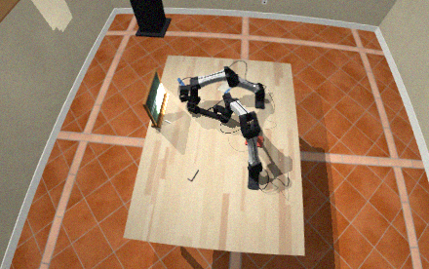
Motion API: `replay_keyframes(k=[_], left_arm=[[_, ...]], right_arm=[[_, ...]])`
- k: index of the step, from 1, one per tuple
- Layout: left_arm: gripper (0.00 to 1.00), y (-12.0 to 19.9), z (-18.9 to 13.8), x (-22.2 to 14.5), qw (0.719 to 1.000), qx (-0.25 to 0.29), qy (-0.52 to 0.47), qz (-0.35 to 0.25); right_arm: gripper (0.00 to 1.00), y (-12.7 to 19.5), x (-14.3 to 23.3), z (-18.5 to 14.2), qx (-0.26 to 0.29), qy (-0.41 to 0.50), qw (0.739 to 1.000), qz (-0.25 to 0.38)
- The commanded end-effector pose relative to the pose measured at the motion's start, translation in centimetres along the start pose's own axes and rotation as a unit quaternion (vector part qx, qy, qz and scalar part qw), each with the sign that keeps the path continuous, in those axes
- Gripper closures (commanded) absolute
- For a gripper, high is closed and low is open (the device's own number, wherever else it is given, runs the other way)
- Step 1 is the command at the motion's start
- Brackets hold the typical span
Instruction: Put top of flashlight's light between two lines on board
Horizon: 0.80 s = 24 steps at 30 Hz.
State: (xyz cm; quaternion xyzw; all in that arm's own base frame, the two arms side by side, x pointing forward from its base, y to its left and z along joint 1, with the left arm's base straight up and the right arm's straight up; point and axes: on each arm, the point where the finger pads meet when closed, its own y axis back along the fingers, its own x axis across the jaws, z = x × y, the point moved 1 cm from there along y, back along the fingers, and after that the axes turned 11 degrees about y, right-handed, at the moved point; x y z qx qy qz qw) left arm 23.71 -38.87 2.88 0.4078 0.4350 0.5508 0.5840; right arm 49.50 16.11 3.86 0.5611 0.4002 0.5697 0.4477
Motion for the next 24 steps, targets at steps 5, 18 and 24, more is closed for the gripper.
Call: replay_keyframes(k=[5,18,24], left_arm=[[0.70,1.6,0.4,-0.5,1.000,-0.015,-0.011,-0.017],[0.70,1.6,0.3,-0.6,1.000,-0.014,-0.011,-0.019],[0.70,1.6,0.4,-0.6,1.000,-0.014,-0.011,-0.019]], right_arm=[[0.00,-0.5,-0.7,0.7,-0.002,-0.010,1.000,-0.015],[0.00,0.5,-1.0,0.7,0.000,-0.007,1.000,-0.016],[0.00,2.8,-0.4,0.8,-0.008,-0.004,1.000,-0.008]])
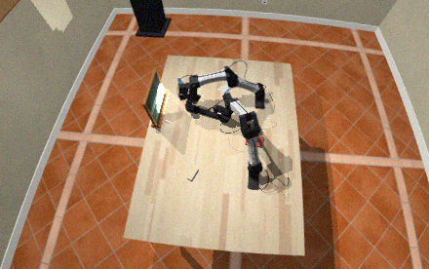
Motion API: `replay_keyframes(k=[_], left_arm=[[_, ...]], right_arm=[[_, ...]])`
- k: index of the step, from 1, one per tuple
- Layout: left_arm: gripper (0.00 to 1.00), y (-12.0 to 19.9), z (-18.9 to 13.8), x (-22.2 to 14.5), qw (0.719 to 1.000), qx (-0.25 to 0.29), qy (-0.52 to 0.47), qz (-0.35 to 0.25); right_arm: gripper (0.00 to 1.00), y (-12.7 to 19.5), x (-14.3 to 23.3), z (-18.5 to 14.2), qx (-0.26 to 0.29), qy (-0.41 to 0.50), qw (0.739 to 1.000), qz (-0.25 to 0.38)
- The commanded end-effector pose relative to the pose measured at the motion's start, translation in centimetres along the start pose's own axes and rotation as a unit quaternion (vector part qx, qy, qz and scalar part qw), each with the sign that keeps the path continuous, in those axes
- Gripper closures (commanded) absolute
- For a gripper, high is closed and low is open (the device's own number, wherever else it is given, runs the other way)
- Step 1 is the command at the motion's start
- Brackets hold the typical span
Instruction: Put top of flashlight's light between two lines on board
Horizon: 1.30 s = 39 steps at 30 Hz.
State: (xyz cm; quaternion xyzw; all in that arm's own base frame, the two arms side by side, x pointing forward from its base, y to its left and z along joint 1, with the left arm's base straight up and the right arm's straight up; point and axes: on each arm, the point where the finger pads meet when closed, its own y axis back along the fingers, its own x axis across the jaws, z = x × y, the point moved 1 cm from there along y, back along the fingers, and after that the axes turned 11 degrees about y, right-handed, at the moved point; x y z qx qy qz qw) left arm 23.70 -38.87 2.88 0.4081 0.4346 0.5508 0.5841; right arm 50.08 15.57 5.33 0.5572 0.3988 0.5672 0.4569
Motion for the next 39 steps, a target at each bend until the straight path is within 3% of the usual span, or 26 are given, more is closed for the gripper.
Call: replay_keyframes(k=[1,4,9,39], left_arm=[[0.70,1.6,0.4,-0.6,1.000,-0.014,-0.010,-0.020],[0.70,1.6,0.4,-0.6,1.000,-0.014,-0.010,-0.020],[0.70,1.6,0.4,-0.6,1.000,-0.014,-0.010,-0.020],[0.70,1.6,0.4,-0.6,1.000,-0.014,-0.010,-0.020]], right_arm=[[0.00,2.7,0.1,0.3,-0.011,0.002,1.000,0.005],[0.00,4.0,0.3,0.3,-0.016,0.004,1.000,0.010],[0.00,3.0,-0.4,0.0,0.007,-0.002,1.000,0.003],[0.00,2.2,-0.5,-0.8,0.026,-0.004,1.000,-0.001]])
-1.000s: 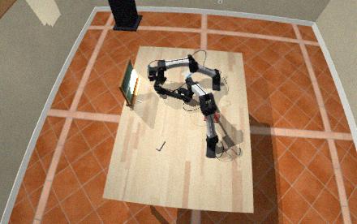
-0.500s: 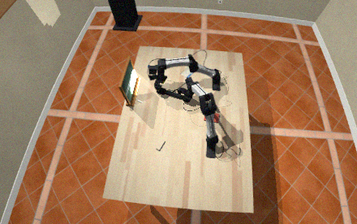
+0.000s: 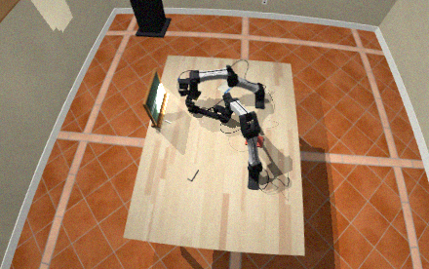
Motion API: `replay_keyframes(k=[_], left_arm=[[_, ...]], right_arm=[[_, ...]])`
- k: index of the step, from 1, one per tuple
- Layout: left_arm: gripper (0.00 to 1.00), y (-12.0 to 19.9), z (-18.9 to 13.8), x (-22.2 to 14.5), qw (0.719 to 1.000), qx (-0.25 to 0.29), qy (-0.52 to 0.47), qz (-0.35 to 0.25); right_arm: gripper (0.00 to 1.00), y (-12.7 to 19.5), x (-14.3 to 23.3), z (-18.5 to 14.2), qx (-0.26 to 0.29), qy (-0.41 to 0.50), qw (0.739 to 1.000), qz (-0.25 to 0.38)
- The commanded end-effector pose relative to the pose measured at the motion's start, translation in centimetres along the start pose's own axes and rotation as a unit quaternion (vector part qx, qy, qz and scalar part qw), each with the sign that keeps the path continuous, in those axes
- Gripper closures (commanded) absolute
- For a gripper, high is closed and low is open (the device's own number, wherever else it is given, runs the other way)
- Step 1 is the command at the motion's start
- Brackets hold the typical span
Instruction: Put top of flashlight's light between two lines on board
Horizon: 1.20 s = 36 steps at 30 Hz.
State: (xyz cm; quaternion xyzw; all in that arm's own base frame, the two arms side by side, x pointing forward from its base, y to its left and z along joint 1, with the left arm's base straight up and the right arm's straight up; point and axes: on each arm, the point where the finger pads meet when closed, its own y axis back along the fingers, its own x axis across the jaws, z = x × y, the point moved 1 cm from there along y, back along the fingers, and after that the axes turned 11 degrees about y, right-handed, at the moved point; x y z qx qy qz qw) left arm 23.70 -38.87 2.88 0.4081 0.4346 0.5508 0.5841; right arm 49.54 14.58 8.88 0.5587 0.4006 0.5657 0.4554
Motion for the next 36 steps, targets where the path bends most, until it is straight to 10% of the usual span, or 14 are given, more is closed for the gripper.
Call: replay_keyframes(k=[1,15,36], left_arm=[[0.70,1.6,0.4,-0.6,1.000,-0.014,-0.010,-0.020],[0.70,1.6,0.4,-0.6,1.000,-0.014,-0.010,-0.020],[0.70,1.6,0.4,-0.6,1.000,-0.014,-0.010,-0.020]], right_arm=[[0.00,-1.6,-0.5,-0.5,0.021,-0.002,1.000,-0.001],[0.00,1.9,0.3,1.0,-0.051,0.020,0.995,0.085],[0.00,-3.2,-0.5,-0.5,-0.004,0.002,0.998,0.055]])
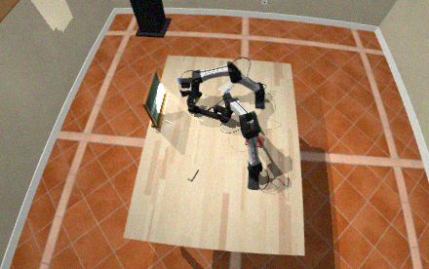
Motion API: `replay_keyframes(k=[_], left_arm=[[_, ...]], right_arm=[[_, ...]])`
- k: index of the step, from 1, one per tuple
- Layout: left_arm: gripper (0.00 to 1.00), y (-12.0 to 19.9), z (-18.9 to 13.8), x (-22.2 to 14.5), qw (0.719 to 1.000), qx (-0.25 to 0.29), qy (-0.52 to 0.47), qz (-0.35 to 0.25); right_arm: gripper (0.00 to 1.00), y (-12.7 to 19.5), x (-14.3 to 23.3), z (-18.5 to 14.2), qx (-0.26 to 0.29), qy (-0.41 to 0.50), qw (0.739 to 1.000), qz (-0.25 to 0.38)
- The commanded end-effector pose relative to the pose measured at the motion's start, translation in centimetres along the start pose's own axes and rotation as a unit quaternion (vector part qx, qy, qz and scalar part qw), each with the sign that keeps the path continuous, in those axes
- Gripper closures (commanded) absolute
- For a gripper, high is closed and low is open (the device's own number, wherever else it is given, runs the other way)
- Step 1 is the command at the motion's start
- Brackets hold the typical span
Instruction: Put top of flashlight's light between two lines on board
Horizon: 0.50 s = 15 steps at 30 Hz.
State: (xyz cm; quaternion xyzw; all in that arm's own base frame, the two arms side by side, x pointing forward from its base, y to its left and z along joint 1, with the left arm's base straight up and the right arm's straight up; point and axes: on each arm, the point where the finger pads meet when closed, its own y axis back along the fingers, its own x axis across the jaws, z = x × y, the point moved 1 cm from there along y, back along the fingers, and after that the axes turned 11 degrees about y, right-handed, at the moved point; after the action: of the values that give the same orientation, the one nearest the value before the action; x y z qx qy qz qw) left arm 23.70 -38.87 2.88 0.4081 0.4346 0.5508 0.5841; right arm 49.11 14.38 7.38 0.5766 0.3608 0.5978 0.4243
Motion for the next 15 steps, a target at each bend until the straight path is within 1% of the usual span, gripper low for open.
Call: replay_keyframes(k=[1,6,7,15], left_arm=[[0.70,1.6,0.4,-0.6,1.000,-0.014,-0.010,-0.020],[0.70,1.6,0.4,-0.6,1.000,-0.014,-0.010,-0.020],[0.70,1.6,0.4,-0.6,1.000,-0.014,-0.010,-0.020],[0.70,1.6,0.4,-0.6,1.000,-0.014,-0.010,-0.020]], right_arm=[[0.00,-2.1,-0.2,-0.1,0.007,-0.001,1.000,-0.006],[0.00,-2.3,0.0,0.1,0.003,0.000,1.000,-0.003],[0.00,-2.8,-0.1,-0.2,0.009,-0.001,1.000,-0.007],[0.00,-4.2,-0.3,-0.2,0.010,-0.002,1.000,-0.008]])
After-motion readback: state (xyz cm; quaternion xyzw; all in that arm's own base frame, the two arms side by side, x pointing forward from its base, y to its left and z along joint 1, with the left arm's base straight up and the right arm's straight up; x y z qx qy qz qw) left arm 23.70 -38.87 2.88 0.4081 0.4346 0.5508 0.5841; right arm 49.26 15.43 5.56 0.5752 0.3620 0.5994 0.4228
